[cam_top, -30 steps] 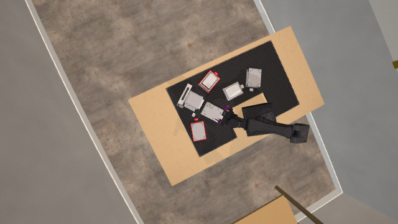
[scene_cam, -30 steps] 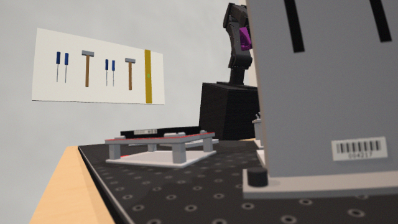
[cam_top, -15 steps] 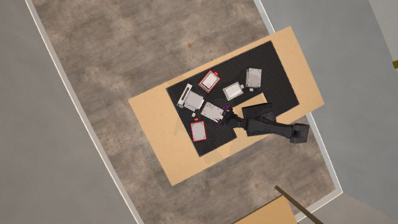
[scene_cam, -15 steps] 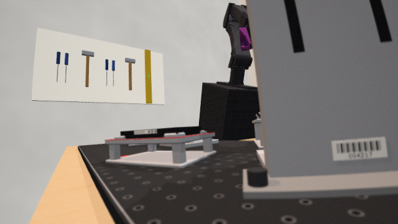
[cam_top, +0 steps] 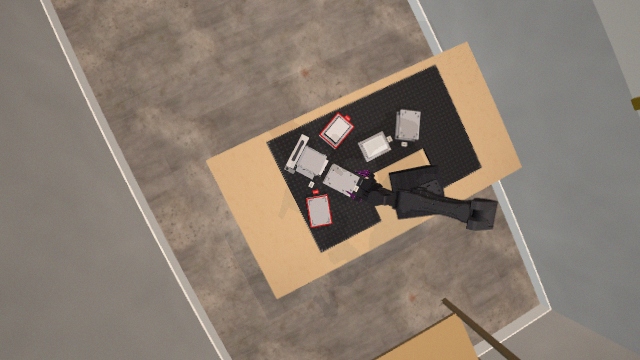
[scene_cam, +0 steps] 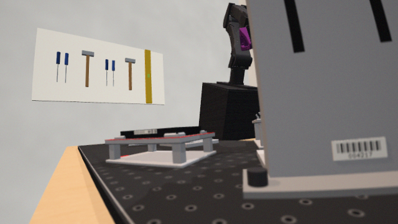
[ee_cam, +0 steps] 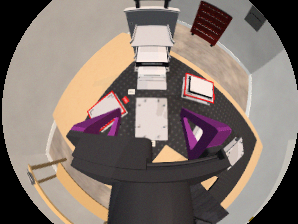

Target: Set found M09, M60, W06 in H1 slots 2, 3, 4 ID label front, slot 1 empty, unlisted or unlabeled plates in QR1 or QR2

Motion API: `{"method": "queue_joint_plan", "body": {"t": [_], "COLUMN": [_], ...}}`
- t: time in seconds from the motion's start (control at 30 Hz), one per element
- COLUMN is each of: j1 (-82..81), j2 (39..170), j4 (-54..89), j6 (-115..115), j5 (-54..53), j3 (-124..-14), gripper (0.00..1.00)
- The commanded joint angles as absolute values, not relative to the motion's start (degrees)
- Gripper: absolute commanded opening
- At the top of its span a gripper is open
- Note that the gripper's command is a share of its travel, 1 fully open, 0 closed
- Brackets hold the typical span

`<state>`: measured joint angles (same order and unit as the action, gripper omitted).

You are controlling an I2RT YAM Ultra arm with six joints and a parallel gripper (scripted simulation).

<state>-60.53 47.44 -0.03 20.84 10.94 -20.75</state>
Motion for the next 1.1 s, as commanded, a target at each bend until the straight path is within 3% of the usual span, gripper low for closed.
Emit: {"method": "queue_joint_plan", "body": {"t": [0.0, 0.6, 1.07], "j1": [-60.55, -60.55, -62.32], "j2": [47.27, 47.27, 60.58], "j4": [0.58, 0.58, -18.79], "j6": [20.88, 20.88, 21.71], "j5": [11.24, 11.24, 12.82], "j3": [-21.06, -21.06, -14.80], "gripper": [1.00, 1.00, 1.00]}}
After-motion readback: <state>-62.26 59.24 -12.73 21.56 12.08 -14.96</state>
